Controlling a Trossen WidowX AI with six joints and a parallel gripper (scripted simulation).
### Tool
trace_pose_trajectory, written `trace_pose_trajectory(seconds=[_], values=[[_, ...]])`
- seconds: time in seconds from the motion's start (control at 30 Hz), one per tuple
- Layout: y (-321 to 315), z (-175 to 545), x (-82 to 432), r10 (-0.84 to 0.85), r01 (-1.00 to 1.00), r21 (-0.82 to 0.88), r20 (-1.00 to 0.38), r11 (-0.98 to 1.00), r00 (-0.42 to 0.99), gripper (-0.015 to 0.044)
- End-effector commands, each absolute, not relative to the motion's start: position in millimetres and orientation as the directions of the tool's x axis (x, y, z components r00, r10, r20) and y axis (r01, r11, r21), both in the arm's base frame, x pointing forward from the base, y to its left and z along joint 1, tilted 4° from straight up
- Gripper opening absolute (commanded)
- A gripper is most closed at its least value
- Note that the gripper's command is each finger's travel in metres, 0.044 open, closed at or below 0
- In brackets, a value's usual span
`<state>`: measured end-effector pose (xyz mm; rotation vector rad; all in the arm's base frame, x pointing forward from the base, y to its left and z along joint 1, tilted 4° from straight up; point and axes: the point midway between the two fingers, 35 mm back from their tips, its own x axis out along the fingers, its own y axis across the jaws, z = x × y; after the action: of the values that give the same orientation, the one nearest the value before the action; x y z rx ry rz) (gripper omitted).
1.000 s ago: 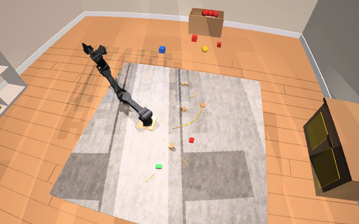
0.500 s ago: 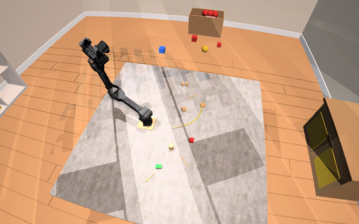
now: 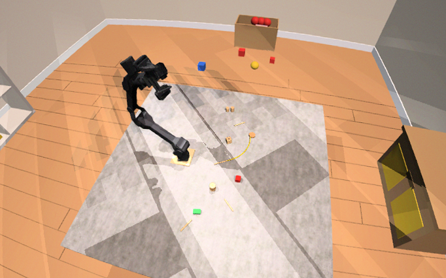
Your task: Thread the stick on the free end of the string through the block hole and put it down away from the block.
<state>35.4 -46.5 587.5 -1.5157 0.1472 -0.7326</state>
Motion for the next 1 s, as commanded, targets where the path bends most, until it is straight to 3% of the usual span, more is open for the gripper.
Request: trace_pose_trajectory(seconds=[0.0,0.27,0.5,0.73,0.97], values=[[-58,571,73,-0.503,0.252,-0.966,0.247,-0.059,0.828,0.044],[-64,513,181,-0.367,-0.047,-0.998,-0.055,0.03,0.929,0.044],[-42,433,266,-0.204,-0.356,-0.933,-0.357,0.042,0.911,0.044],[2,334,321,-0.048,-0.645,-0.764,-0.644,-0.027,0.764,0.044],[56,226,335,0.053,-0.855,-0.49,-0.871,-0.167,0.489,0.044]])
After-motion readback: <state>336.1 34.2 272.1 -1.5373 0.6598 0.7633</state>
